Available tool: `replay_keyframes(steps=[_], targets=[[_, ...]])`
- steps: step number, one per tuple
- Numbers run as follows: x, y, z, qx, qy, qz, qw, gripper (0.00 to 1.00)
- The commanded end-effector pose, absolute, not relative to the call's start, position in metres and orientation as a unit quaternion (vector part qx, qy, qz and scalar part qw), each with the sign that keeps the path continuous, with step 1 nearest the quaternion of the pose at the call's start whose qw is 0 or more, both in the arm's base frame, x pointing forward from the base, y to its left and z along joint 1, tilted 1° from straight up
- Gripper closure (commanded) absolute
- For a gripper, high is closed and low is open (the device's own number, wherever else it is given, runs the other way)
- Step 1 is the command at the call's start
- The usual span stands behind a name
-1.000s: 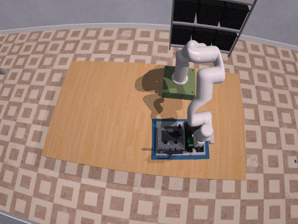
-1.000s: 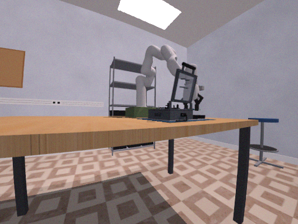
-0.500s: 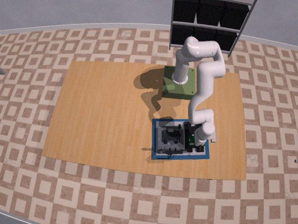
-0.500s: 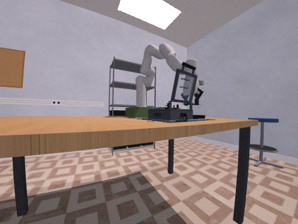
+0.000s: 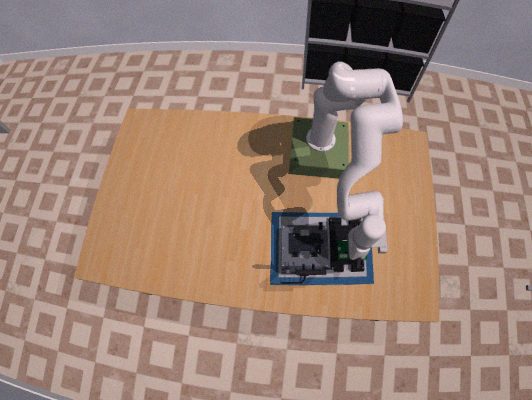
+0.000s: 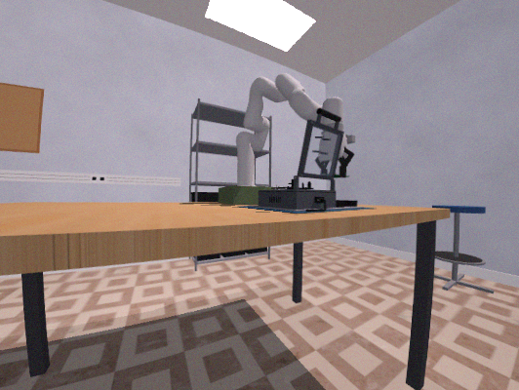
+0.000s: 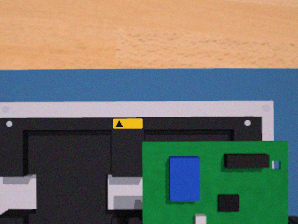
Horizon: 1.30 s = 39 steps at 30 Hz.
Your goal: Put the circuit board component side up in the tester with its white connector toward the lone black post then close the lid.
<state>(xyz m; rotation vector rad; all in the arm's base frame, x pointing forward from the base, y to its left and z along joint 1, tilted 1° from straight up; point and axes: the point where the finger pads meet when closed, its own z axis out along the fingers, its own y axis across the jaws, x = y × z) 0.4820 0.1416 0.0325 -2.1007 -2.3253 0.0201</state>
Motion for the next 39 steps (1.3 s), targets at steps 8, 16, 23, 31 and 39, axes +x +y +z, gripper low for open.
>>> replay_keyframes(steps=[8,16,23,31,39], targets=[[0.4835,0.1421,0.0348,-0.67,-0.742,0.004,0.003,0.21],[0.4835,0.1421,0.0348,-0.67,-0.742,0.004,0.003,0.21],[0.4835,0.1421,0.0348,-0.669,-0.743,0.004,0.003,0.21],[0.4835,0.1421,0.0348,-0.666,-0.746,0.004,0.003,0.21],[0.4835,0.1421,0.0348,-0.656,-0.755,0.004,0.003,0.21]])
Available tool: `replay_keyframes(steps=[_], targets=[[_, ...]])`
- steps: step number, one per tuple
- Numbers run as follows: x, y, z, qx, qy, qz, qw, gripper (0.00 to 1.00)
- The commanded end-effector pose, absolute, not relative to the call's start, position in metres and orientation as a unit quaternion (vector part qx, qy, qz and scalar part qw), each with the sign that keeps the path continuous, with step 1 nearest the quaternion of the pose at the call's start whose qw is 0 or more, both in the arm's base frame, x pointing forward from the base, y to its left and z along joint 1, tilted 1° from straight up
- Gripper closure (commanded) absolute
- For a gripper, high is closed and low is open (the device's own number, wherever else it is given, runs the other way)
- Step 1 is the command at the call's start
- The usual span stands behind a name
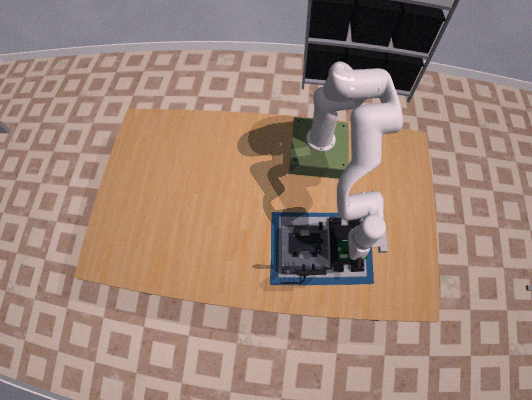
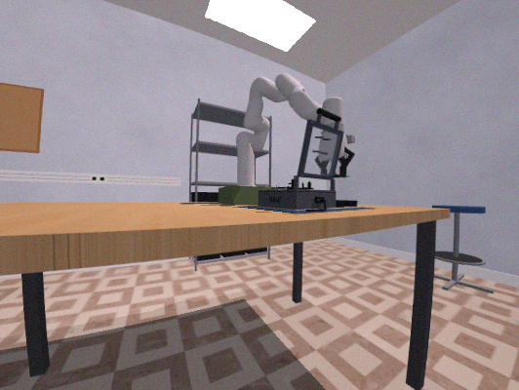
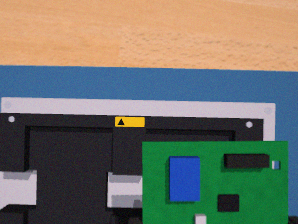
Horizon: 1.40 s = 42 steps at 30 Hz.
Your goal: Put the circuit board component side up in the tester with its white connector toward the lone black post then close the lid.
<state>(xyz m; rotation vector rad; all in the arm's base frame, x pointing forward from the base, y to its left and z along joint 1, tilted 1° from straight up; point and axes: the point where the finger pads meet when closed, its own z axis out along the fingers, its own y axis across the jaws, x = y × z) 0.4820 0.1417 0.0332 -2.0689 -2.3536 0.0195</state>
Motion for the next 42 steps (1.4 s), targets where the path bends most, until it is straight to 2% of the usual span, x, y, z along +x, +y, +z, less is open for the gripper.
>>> replay_keyframes(steps=[1,42], targets=[[0.4835,0.1421,0.0348,-0.654,-0.756,0.004,0.003,0.21],[0.4835,0.1421,0.0348,-0.495,-0.869,0.004,0.004,0.21]])
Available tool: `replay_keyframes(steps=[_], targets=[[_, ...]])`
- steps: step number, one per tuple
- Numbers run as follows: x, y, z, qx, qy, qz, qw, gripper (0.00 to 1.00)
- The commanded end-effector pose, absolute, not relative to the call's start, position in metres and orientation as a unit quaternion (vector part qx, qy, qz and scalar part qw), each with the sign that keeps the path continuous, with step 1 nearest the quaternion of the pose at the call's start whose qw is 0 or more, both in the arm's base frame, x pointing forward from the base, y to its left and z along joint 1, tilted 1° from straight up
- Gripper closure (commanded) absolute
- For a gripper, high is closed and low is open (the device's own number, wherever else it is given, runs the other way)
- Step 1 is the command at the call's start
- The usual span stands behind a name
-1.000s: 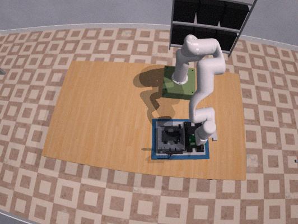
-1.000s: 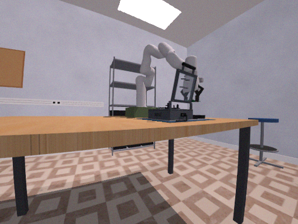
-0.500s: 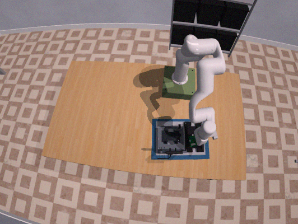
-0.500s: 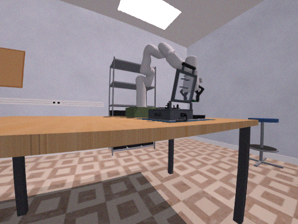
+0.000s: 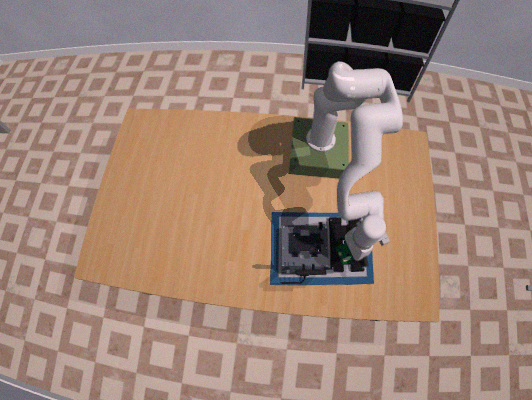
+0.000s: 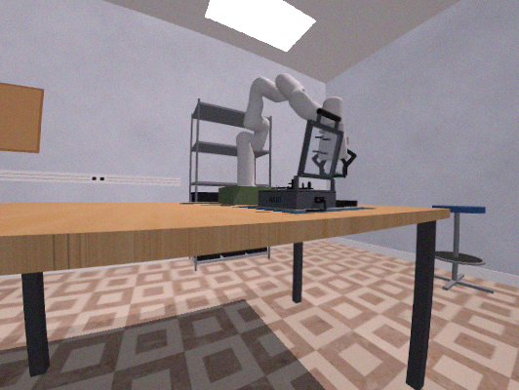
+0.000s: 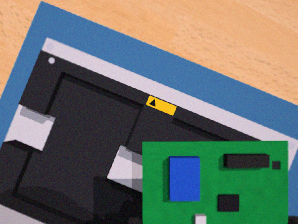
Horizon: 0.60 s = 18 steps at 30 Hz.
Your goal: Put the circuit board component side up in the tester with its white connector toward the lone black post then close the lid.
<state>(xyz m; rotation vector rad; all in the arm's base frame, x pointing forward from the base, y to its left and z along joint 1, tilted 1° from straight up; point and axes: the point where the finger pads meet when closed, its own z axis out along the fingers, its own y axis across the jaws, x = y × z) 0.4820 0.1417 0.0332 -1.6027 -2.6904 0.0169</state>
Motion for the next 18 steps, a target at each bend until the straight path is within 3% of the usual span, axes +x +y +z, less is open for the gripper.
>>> replay_keyframes(steps=[1,18], targets=[[0.4835,0.1421,0.0348,-0.495,-0.869,0.004,0.004,0.21],[0.4835,0.1421,0.0348,-0.361,-0.933,0.003,0.004,0.21]])
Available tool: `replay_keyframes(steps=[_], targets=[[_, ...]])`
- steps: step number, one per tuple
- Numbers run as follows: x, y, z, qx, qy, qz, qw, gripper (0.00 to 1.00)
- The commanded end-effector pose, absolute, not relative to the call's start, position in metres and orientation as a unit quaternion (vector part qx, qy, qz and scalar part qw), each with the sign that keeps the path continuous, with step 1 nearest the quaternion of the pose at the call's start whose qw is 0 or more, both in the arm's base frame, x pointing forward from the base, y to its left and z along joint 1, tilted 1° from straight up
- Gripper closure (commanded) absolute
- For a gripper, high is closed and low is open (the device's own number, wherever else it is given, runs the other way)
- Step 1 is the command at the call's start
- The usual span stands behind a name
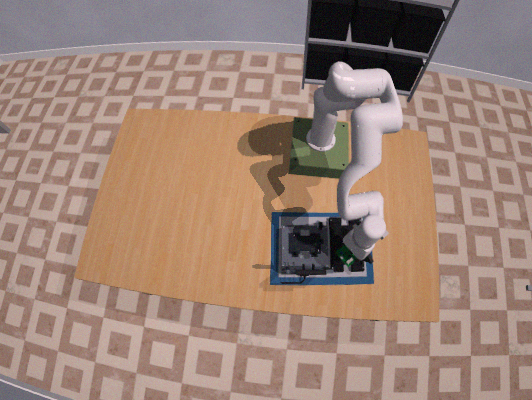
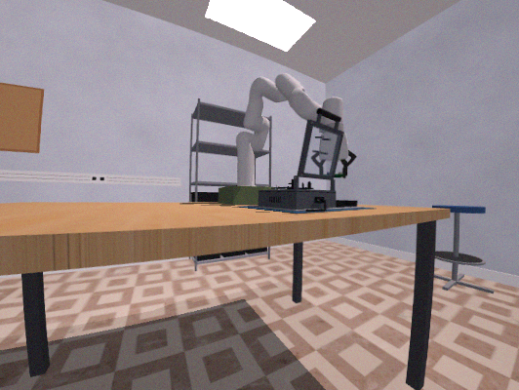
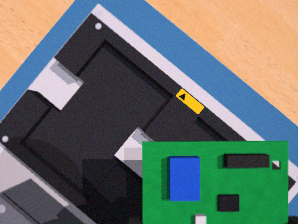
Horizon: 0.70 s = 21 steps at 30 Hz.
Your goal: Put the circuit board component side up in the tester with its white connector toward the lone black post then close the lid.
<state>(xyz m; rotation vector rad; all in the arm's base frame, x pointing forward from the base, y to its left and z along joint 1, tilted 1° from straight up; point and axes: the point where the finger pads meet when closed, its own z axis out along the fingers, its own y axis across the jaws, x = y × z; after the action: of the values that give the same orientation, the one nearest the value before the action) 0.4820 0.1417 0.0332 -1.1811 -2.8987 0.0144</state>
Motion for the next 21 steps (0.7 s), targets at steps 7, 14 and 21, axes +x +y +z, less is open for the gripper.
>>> replay_keyframes(steps=[7,14,21], targets=[[0.4835,0.1421,0.0348,-0.285,-0.958,0.003,0.004,0.21],[0.4835,0.1421,0.0348,-0.202,-0.979,0.002,0.005,0.21],[0.4835,0.1421,0.0348,-0.14,-0.99,0.002,0.005,0.21]])
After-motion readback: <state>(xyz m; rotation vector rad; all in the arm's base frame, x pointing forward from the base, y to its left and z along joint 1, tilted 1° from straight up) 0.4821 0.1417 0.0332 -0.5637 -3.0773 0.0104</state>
